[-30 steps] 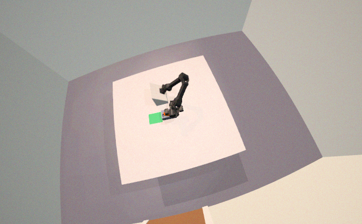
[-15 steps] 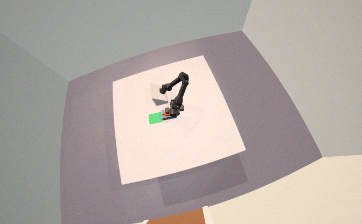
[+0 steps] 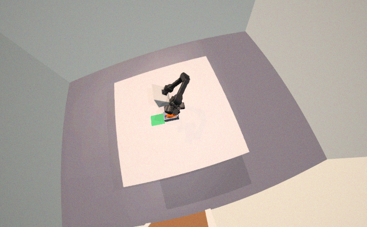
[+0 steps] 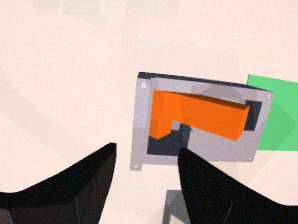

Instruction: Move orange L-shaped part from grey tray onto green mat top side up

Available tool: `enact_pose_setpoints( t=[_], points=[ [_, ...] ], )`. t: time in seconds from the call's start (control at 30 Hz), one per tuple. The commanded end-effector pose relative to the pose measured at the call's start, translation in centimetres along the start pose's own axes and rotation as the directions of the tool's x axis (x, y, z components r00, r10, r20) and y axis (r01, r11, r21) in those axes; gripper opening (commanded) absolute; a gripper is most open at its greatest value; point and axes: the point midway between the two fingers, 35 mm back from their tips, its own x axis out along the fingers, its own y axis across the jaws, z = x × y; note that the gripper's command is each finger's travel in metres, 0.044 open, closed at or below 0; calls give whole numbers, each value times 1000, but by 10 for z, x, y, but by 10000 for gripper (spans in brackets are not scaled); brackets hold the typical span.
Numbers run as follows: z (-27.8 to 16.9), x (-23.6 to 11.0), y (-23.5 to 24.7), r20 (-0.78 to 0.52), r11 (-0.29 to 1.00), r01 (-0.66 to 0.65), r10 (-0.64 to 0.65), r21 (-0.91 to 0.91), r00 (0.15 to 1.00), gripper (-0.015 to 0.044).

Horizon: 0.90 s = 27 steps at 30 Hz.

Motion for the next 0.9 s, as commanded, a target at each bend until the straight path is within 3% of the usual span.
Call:
enact_pose_setpoints(
  t=[0.0, 0.6, 0.63, 0.73, 0.87],
  points=[
    [0, 1, 0, 1, 1000, 0, 0, 2, 1000, 180],
    [0, 1, 0, 1, 1000, 0, 0, 2, 1000, 180],
    [0, 1, -1, 1, 1000, 0, 0, -12, 1000, 206],
    [1, 0, -6, -1, 991, 1, -1, -134, 1000, 280],
    [4, -1, -22, -5, 896, 0, -2, -445, 1000, 280]
  ],
)
